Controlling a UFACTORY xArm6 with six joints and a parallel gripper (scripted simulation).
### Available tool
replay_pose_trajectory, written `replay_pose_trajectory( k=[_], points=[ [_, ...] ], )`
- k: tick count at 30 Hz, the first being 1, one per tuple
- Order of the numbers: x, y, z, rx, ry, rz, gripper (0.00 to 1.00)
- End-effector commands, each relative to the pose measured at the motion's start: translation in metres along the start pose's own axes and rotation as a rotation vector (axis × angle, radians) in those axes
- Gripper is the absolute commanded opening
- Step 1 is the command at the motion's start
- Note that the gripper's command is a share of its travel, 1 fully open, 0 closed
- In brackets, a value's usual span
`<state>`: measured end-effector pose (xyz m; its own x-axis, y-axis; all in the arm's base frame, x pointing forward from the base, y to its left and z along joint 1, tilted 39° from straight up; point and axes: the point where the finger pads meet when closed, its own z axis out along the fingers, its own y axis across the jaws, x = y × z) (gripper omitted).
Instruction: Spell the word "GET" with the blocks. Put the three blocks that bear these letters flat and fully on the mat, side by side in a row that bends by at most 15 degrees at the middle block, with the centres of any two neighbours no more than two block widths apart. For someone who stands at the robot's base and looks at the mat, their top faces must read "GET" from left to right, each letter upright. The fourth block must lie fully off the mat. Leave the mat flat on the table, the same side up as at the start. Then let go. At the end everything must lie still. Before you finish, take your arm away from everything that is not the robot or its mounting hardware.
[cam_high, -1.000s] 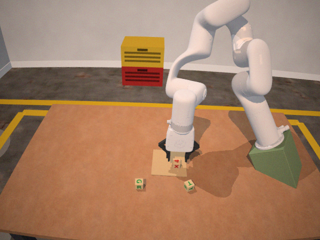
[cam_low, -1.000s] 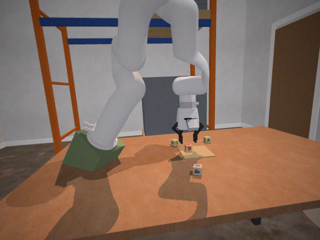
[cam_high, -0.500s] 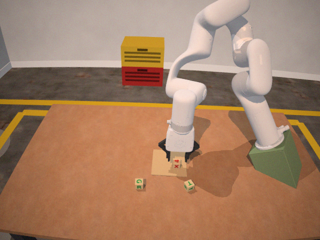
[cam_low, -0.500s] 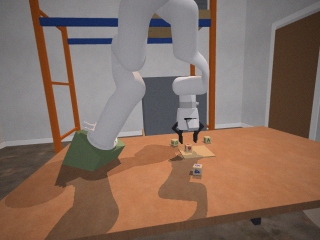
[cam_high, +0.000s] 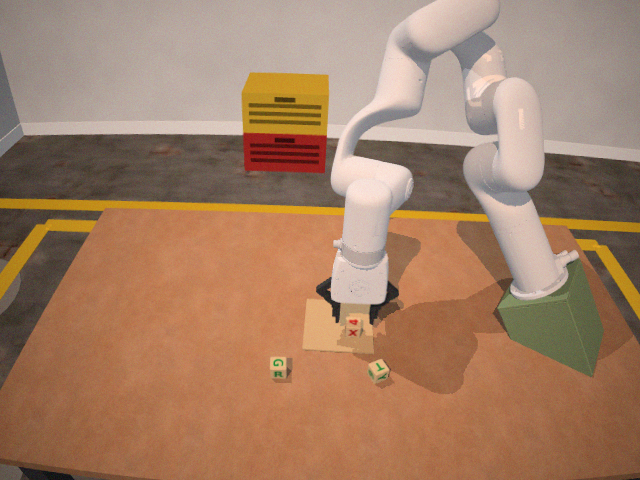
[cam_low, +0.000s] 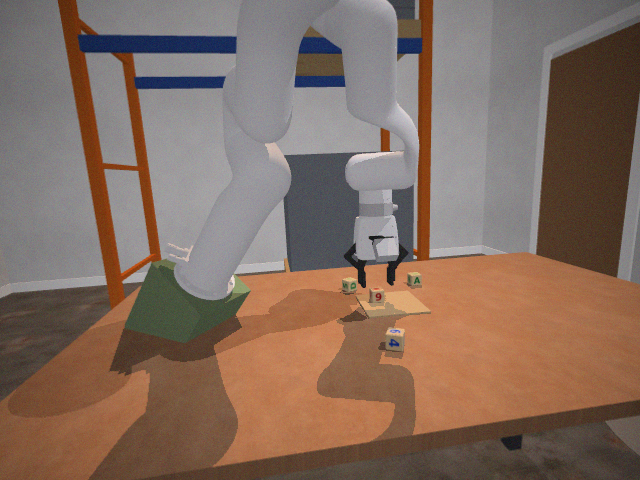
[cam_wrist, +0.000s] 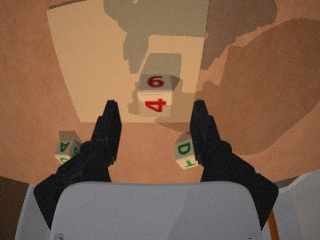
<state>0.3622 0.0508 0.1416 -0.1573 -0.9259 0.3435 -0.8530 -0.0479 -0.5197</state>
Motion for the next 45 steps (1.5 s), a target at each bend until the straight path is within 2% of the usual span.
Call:
replay_pose_trajectory(
  k=[1, 35, 45],
  points=[
    [-0.0003, -0.0012, -0.0006, 0.002, -0.001, 0.001, 0.69],
    [-0.0003, -0.0012, -0.0005, 0.002, -0.001, 0.001, 0.69],
    [-0.0004, -0.0012, 0.009, 0.002, -0.001, 0.001, 0.69]
  ],
)
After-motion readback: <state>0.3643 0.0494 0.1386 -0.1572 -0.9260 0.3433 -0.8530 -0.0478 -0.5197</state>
